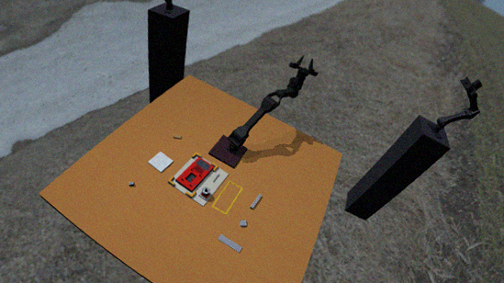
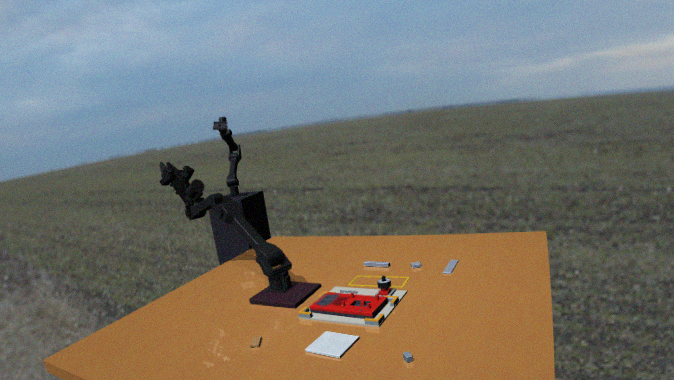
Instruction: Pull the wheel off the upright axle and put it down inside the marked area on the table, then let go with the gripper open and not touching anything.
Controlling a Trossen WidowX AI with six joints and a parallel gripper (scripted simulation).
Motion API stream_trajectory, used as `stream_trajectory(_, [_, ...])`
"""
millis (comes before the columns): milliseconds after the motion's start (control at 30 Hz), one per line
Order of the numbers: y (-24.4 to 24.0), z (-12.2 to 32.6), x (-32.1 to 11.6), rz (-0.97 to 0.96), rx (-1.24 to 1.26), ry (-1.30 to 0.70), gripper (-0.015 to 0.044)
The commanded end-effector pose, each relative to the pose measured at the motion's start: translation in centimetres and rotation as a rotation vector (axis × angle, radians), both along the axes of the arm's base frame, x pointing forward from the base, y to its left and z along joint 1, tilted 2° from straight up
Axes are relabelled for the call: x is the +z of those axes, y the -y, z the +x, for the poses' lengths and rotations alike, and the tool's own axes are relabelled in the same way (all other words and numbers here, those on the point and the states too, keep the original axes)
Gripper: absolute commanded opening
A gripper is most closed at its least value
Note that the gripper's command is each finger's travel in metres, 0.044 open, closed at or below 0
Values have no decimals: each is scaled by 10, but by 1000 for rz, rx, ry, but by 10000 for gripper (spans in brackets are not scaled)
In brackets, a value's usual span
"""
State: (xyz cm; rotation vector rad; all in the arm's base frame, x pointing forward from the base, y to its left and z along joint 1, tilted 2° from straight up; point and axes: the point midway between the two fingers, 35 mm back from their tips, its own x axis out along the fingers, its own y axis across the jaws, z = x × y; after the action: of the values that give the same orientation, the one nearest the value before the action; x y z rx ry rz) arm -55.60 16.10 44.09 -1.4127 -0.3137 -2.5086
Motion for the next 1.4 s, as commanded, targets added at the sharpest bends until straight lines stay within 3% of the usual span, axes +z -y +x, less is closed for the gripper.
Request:
stream_trajectory(0, [-31,13,7,2,-71,15,300])
stream_trajectory(467, [-175,56,0,-150,-269,185,300])
stream_trajectory(967, [-308,153,-16,-348,-493,321,300])
stream_trajectory(1167, [-353,204,-26,-468,-574,367,300])
stream_trajectory(1367, [-365,230,-26,-488,-635,431,300])
